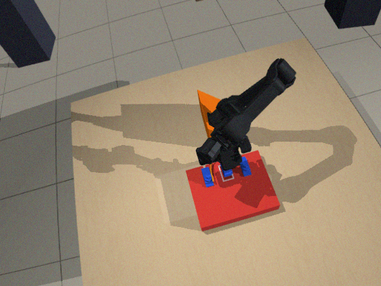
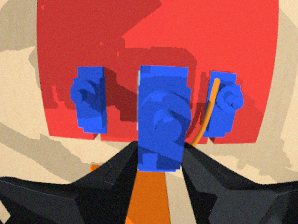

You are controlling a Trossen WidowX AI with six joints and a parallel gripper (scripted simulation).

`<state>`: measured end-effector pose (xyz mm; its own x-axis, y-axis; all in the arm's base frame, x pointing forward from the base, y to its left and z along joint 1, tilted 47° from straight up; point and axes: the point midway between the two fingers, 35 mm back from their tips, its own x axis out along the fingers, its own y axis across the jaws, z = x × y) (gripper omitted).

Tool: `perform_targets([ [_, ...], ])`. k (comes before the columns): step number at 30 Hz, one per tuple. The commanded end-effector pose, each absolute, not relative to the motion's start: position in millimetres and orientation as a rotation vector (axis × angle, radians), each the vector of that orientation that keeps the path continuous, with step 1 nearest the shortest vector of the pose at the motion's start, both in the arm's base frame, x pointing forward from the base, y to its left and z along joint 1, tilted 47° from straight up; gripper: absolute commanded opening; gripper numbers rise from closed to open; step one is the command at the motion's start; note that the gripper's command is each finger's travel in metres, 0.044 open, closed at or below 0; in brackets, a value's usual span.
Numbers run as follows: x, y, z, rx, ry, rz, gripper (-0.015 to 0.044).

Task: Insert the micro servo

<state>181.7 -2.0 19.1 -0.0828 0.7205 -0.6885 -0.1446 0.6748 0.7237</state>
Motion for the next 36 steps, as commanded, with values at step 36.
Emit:
perform_targets([
  [36, 178.5, 19.2, -1.1, 0.508, 1.491, 0.767, 0.0000],
])
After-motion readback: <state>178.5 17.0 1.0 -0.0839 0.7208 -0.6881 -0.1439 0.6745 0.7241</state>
